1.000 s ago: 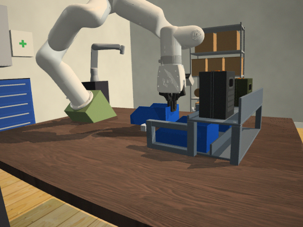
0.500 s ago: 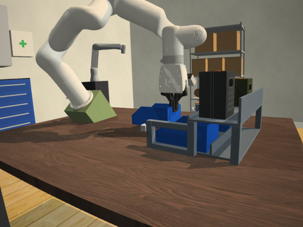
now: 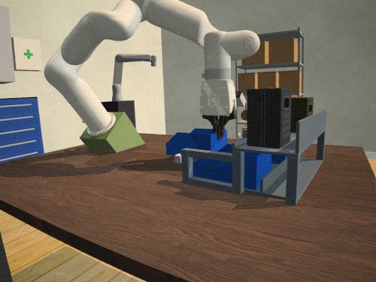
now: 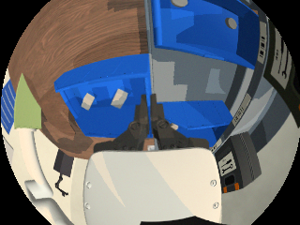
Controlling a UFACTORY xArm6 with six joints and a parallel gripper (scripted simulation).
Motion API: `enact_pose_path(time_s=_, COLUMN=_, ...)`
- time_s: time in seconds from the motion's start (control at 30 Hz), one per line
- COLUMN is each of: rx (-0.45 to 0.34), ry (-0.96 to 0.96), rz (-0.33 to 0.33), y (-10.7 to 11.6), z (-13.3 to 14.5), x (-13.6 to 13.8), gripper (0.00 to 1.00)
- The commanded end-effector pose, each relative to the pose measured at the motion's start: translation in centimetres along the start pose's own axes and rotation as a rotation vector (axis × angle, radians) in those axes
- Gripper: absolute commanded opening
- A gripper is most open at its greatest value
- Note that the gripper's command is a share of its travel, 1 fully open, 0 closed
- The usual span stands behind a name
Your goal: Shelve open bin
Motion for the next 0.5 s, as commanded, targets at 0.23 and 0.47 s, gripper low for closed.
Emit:
enact_pose_path(time_s=0.23, rx=0.002, ry=-0.001, rz=0.003, y=0.18, z=-0.2, x=1.05, gripper=0.0)
enact_pose_path(time_s=0.47, rx=0.002, ry=-0.001, rz=0.003, y=0.18, z=-0.2, x=1.05, gripper=0.0)
Point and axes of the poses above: the point where the finger pads meet when closed, its own y axis back along the fingers, its own x axis across the jaws, z = x × y, the point moved 9 cm from there along y, back along the fingers, and after that the axes turned 11 degrees about -y, right-handed, at the moved point
